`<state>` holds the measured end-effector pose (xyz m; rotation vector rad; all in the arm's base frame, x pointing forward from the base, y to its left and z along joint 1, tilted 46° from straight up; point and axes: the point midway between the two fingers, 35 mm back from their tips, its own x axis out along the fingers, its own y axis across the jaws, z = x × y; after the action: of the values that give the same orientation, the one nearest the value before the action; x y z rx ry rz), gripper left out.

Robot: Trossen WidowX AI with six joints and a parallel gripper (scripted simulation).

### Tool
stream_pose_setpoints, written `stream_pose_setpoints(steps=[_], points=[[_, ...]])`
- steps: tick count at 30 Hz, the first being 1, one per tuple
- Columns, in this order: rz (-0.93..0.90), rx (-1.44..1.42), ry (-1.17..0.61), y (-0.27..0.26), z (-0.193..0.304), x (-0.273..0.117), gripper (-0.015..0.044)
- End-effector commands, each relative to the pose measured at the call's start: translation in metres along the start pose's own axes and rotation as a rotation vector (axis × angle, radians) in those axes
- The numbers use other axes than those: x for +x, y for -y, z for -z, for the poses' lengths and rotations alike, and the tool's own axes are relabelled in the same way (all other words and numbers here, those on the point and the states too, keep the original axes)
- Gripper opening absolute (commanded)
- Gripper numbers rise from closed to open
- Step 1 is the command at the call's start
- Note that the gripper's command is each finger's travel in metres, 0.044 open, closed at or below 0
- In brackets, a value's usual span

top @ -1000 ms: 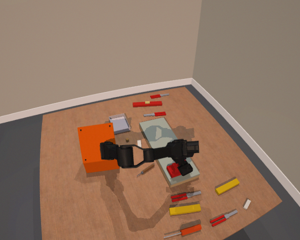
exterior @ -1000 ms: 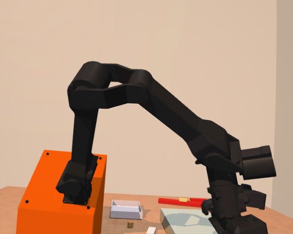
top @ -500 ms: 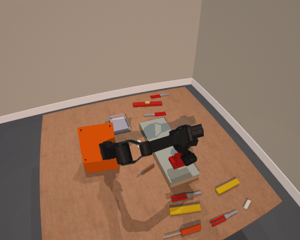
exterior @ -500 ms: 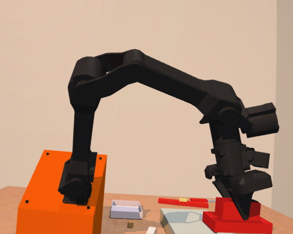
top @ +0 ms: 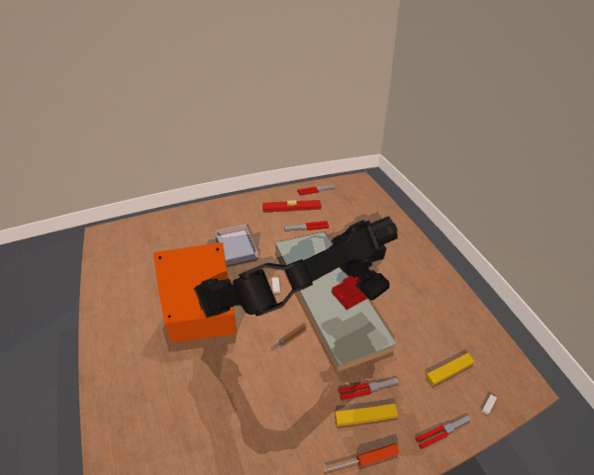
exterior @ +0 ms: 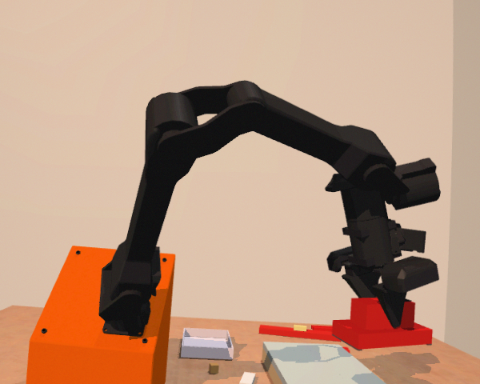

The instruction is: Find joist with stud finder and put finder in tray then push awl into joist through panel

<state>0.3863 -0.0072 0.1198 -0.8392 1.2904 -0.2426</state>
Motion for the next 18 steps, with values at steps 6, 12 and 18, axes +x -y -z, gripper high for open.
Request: stream_pose_setpoints(steps=[6,12,18], points=[[-0.104,-0.206,0.047,-0.086,-0.031,-0.004,0.0],[-0.167,-0.348,0.064,-0.147,-0.038,-0.007,0.0],[-0.222,-0.491,0.073,-0.209,-0.036,-0.01,0.0]])
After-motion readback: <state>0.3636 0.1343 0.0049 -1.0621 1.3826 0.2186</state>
